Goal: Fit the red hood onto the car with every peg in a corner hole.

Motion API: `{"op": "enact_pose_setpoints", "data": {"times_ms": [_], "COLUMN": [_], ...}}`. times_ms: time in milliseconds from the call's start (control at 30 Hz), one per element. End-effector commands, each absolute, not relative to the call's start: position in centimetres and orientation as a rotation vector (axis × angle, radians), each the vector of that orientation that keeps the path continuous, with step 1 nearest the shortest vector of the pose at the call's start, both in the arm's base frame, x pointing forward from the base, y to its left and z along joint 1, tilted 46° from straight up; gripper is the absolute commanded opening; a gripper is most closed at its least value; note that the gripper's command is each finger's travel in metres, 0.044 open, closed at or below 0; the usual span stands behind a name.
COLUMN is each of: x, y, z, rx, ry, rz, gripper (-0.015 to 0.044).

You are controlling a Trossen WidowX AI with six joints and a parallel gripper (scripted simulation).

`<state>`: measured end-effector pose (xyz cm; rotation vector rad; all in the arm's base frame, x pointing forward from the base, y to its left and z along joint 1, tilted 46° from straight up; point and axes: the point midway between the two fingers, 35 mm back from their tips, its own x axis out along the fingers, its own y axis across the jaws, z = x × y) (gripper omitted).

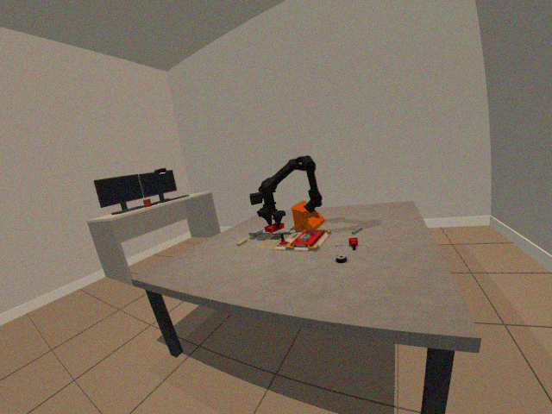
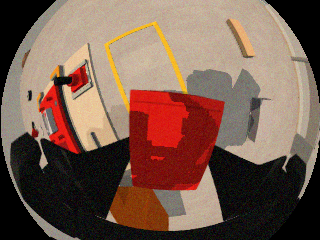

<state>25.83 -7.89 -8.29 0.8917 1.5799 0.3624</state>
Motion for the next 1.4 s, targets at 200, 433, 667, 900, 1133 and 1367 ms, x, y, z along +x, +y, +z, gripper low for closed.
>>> {"op": "enact_pose_setpoints", "data": {"times_ms": [200, 433, 667, 900, 1133, 1367], "x": [25.9, 25.9, 25.9, 27.7, 29.5, 31.0], "y": [-10.1, -11.1, -11.2, -9.8, -8.0, -5.8], "z": [-6.1, -5.1, -5.0, -3.0, -0.7, 1.7], "rx": [0.878, 0.877, 0.887, 0.839, 0.789, 0.742], "ry": [1.572, 1.572, 1.576, 1.561, 1.542, 1.521], "rz": [0.358, 0.357, 0.360, 0.384, 0.416, 0.454], "gripper": [0.0000, 0.0000, 0.0000, 0.0000, 0.0000, 0.0000]}}
